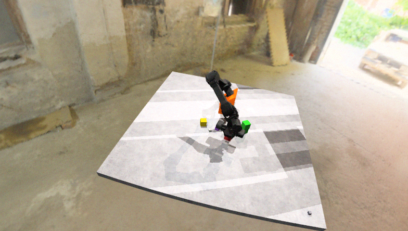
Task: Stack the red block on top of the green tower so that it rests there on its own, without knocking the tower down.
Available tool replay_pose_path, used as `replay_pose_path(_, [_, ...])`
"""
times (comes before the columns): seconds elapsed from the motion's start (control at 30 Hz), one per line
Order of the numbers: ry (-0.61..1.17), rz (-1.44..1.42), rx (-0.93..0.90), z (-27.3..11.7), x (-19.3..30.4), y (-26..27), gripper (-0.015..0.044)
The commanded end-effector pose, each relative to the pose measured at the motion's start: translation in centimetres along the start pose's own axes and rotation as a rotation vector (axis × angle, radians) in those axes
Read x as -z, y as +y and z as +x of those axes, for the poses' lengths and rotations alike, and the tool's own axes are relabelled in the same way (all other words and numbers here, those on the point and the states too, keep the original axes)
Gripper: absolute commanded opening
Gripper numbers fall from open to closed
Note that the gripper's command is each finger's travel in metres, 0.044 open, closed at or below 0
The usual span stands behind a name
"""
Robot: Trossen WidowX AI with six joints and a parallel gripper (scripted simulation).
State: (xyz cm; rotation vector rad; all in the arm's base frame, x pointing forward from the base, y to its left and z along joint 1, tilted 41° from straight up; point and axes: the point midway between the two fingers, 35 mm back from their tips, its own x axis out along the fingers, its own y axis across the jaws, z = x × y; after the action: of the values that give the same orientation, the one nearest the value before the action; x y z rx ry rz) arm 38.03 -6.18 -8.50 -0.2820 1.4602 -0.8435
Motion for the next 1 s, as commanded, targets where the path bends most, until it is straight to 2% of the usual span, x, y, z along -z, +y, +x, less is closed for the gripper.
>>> replay_pose_path(0.0, [-0.012,0.008,-0.011,-2.4,-0.3,0.1,0.0000])
replay_pose_path(0.37, [-0.011,0.008,-0.013,-8.1,-0.3,0.1,0.0000])
replay_pose_path(0.67, [-0.011,0.007,-0.015,-8.3,0.2,0.5,0.0000])
replay_pose_path(0.97, [-0.007,0.002,-0.032,-8.7,6.4,4.6,0.0000])
